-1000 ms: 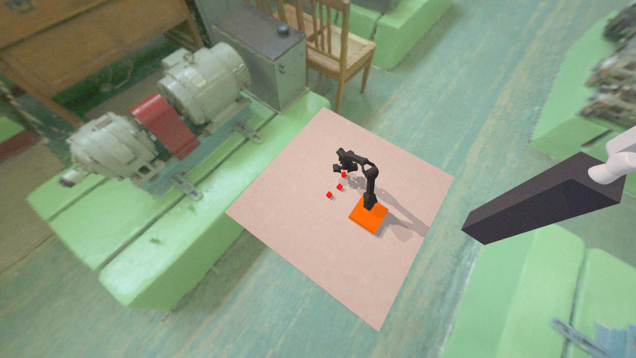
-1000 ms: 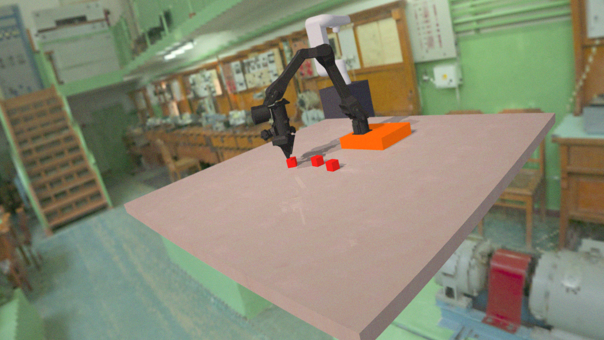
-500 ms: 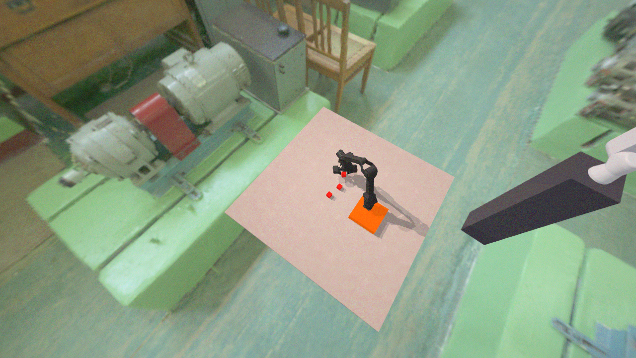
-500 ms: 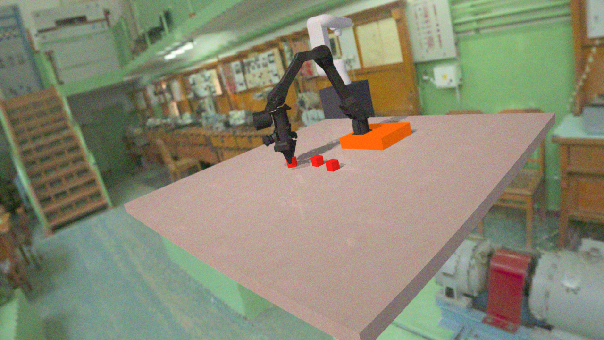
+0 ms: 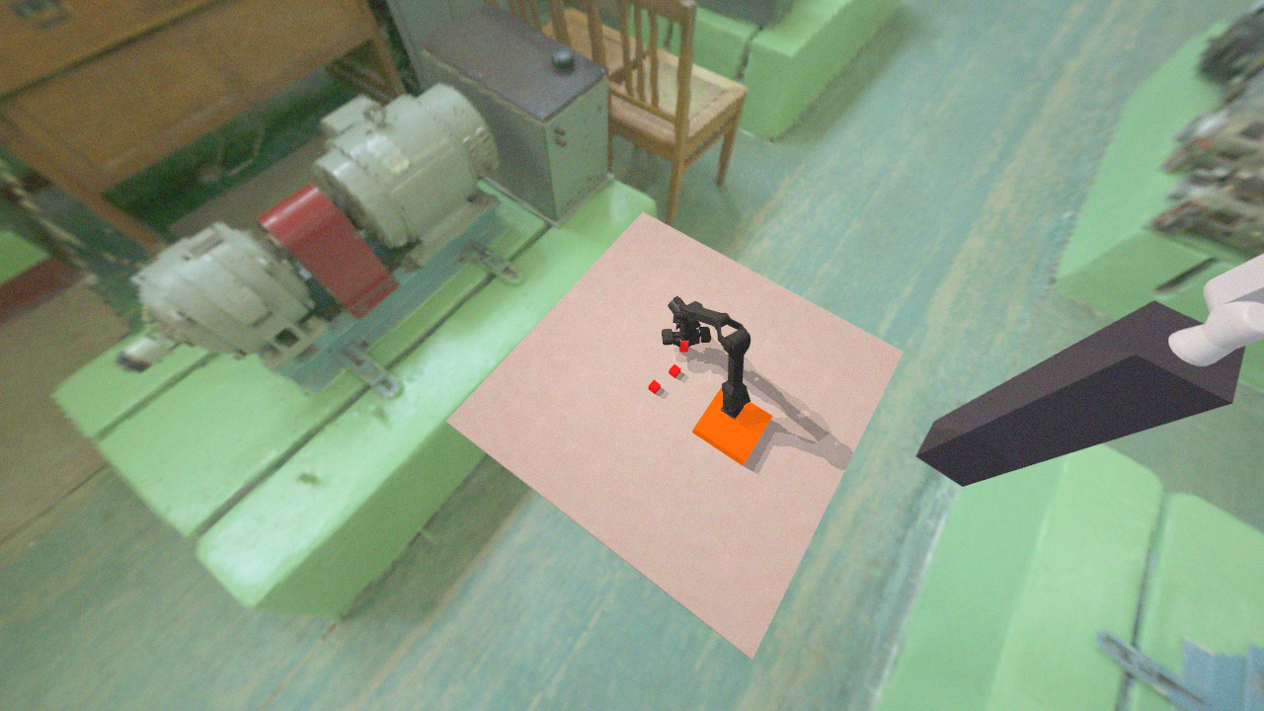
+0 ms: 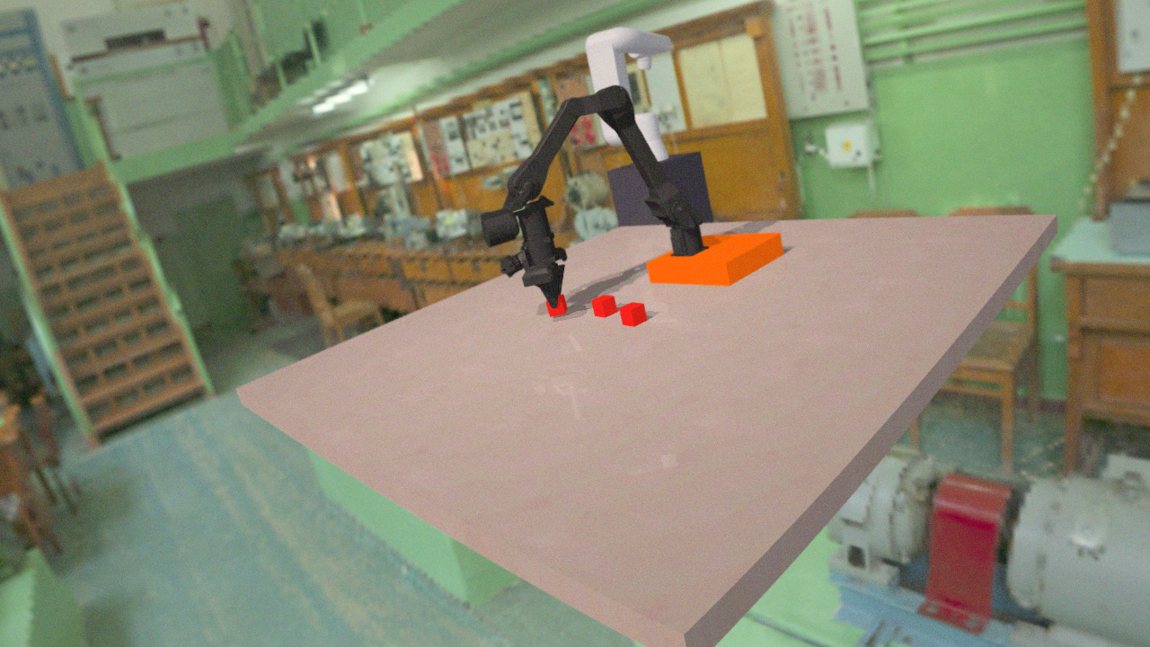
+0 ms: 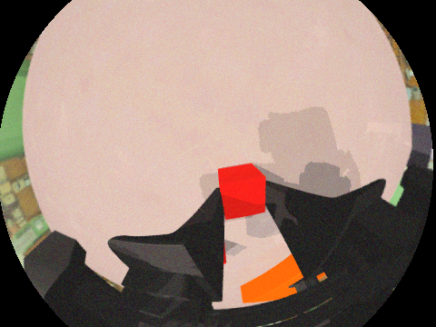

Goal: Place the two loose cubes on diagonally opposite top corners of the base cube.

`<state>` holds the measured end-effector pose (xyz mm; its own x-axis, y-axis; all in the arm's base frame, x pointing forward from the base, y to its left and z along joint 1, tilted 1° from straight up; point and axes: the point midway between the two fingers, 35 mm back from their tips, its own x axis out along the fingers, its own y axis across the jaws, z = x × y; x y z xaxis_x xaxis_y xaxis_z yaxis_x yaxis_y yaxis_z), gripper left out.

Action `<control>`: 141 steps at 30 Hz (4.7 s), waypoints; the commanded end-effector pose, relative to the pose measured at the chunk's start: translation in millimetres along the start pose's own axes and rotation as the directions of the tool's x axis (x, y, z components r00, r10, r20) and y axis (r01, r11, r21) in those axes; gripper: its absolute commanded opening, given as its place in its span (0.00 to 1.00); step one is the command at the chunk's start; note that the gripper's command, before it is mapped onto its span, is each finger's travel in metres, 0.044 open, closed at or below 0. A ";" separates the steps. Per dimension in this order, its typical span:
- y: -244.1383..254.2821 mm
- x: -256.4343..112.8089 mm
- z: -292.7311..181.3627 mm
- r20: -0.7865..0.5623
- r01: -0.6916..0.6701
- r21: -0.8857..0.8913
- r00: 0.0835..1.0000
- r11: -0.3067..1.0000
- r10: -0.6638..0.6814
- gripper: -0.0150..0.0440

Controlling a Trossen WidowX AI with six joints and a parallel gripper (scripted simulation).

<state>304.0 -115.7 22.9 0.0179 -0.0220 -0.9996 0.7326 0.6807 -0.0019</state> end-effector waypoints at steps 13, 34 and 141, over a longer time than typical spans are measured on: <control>3.2 -52.2 5.7 0.012 -0.008 0.004 1.000 1.000 0.008 0.43; 4.5 -100.8 -2.4 0.011 -0.008 -0.030 1.000 1.000 0.009 0.43; 120.0 -28.5 -170.8 -0.002 -0.003 -1.000 1.000 0.016 0.018 0.43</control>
<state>275.9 92.0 47.9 0.0308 -0.0059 -0.9995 -0.6675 0.7442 -0.0249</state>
